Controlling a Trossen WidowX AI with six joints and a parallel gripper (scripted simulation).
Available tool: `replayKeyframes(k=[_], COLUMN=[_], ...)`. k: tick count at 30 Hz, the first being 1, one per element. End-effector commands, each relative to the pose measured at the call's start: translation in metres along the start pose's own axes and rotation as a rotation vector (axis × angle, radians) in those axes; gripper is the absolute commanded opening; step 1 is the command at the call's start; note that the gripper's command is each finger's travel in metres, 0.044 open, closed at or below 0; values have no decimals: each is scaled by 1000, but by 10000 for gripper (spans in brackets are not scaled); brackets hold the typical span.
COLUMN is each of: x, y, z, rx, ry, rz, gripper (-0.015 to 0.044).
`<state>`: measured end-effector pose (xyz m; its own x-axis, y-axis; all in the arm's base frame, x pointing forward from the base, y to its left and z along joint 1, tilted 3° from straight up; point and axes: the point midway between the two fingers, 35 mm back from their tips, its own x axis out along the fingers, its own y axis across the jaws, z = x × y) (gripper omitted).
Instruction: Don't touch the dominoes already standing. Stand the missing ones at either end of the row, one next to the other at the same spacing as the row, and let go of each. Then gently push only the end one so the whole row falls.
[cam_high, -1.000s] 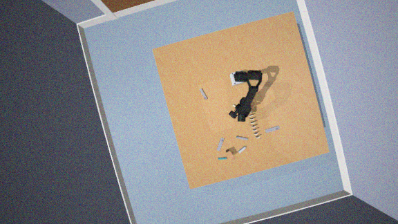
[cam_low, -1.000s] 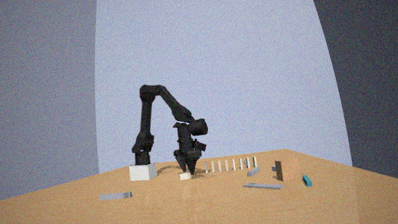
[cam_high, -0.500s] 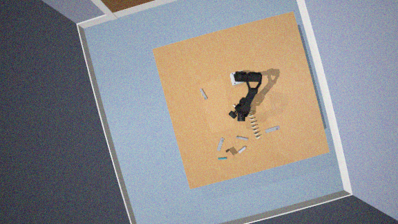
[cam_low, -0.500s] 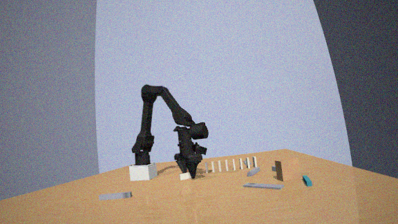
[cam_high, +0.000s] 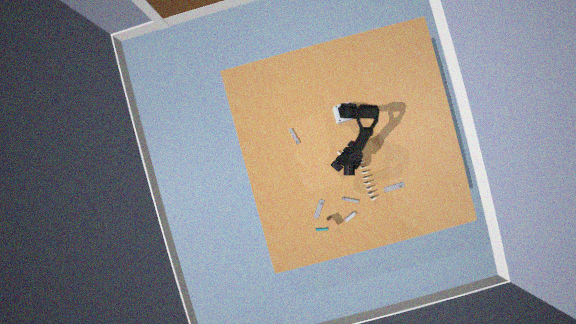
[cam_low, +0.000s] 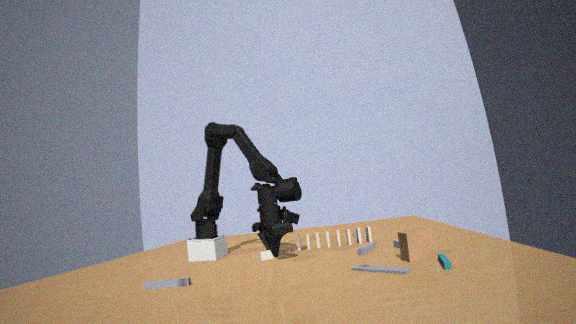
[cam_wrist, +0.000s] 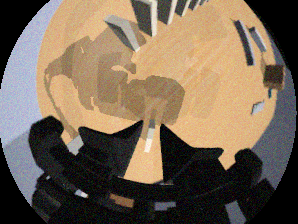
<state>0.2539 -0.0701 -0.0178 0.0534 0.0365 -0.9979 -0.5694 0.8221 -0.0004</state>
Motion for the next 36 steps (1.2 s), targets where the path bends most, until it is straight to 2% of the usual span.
replayKeyframes(k=[1,12,25,32,36], x=[0,-7,-154,-156,-159], y=[0,0,-5,-8,-51], z=[0,0,0,-1,-24], rx=[5,5,4,13,198], ry=[-3,-3,-2,-2,1], rz=[1,1,0,-1,-5], gripper=[20,20,20,20,20])
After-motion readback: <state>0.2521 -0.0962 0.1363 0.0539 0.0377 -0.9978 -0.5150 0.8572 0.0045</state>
